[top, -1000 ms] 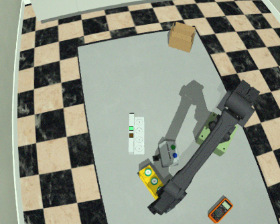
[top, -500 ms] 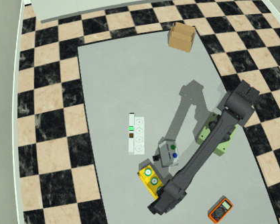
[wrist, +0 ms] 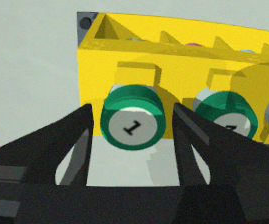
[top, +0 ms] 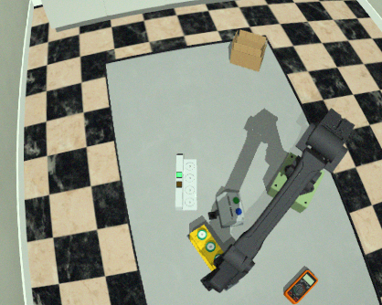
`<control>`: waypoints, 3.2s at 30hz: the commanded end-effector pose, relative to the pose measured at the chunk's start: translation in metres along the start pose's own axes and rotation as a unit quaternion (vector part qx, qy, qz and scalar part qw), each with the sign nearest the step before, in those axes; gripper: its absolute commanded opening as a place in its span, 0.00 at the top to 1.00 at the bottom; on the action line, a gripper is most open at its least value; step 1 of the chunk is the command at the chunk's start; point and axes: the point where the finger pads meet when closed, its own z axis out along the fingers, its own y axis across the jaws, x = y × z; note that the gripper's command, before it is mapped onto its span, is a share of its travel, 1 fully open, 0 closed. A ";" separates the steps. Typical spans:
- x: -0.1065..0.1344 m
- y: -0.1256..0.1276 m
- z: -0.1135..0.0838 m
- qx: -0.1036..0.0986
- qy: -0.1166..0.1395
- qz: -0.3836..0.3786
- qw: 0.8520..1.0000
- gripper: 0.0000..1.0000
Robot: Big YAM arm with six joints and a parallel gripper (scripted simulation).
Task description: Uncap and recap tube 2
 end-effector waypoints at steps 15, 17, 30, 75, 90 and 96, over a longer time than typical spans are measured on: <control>-0.022 0.006 -0.038 -0.007 -0.028 0.025 0.999 0.51; -0.022 0.006 -0.041 -0.007 -0.028 0.021 0.999 0.51; 0.003 -0.020 -0.052 -0.001 -0.002 -0.063 0.998 0.51; 0.008 -0.101 0.001 0.000 0.004 -0.095 0.995 0.51; 0.008 -0.102 0.006 0.000 0.005 -0.093 0.996 0.51; -0.003 -0.104 -0.007 0.002 -0.012 -0.095 0.995 1.00</control>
